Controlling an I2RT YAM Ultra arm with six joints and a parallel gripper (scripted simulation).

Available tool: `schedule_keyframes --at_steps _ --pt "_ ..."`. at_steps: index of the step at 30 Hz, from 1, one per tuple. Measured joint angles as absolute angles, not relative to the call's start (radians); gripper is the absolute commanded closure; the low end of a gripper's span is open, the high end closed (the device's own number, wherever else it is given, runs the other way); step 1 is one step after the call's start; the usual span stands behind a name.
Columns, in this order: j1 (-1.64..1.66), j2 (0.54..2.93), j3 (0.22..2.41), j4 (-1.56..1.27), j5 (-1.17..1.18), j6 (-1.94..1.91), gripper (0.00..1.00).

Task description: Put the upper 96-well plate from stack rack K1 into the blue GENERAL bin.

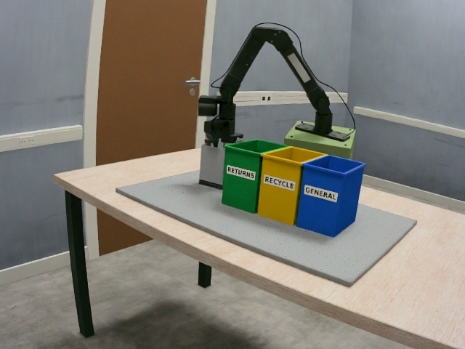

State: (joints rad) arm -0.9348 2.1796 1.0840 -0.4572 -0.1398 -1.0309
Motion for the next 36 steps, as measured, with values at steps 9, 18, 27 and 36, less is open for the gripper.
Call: schedule_keyframes --at_steps 9,18,27,36 --pt "-0.929 2.215 1.084 -0.414 -0.140 -1.026 0.00" --pt "-0.923 2.259 1.084 -0.375 -0.139 -1.020 0.00" --pt "-0.918 2.300 1.084 -0.327 -0.137 -1.015 0.00" --pt "-0.917 2.303 1.084 -0.322 -0.136 -1.006 0.00"
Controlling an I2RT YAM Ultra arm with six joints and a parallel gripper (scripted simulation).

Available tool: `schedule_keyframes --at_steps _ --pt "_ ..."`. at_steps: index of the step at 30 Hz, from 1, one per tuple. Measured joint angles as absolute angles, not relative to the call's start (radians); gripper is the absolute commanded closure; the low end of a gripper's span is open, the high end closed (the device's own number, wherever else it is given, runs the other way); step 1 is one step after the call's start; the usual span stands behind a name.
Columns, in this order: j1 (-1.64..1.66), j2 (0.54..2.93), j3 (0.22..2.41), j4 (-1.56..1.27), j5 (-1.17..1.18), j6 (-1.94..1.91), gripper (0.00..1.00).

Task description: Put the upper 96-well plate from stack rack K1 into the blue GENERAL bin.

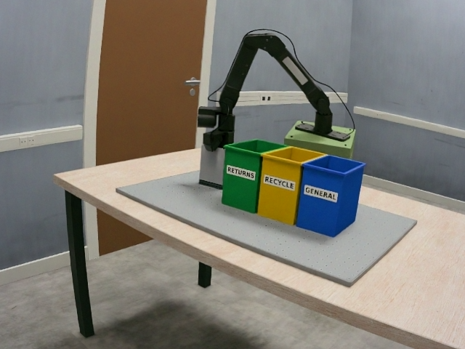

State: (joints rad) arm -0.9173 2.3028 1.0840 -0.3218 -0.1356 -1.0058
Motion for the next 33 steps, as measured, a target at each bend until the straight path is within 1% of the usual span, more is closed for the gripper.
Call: schedule_keyframes --at_steps 33 --pt "-0.917 2.303 1.084 -0.322 -0.136 -1.006 0.00"
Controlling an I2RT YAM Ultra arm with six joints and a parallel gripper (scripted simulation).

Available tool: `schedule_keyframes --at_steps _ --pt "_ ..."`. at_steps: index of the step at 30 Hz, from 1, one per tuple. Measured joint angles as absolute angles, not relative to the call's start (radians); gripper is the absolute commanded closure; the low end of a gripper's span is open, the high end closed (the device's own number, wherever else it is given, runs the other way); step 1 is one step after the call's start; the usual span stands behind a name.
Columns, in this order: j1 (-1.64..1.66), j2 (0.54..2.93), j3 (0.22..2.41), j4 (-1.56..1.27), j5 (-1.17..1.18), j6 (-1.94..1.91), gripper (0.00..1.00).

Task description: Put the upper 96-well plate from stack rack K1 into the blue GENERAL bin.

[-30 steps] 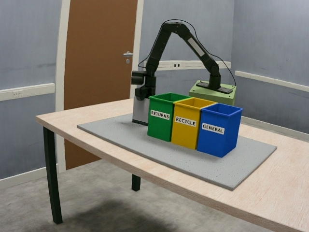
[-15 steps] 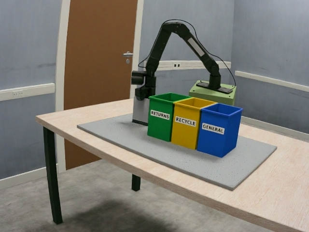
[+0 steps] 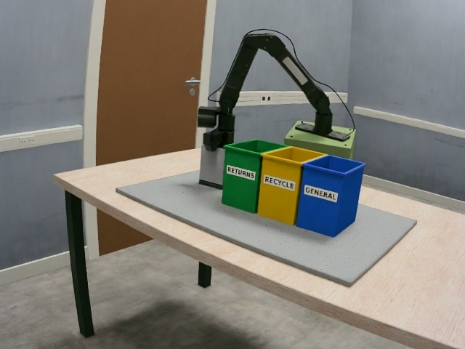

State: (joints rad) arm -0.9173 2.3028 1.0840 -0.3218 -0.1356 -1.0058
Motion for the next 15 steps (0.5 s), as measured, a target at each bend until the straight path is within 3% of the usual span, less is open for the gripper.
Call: schedule_keyframes --at_steps 6,7,15 --pt "-0.917 2.303 1.084 -0.322 -0.136 -1.006 0.00" --pt "-0.917 2.303 1.084 -0.322 -0.136 -1.006 1.00" --pt "-0.917 2.306 1.087 -0.307 -0.121 -1.010 1.00"
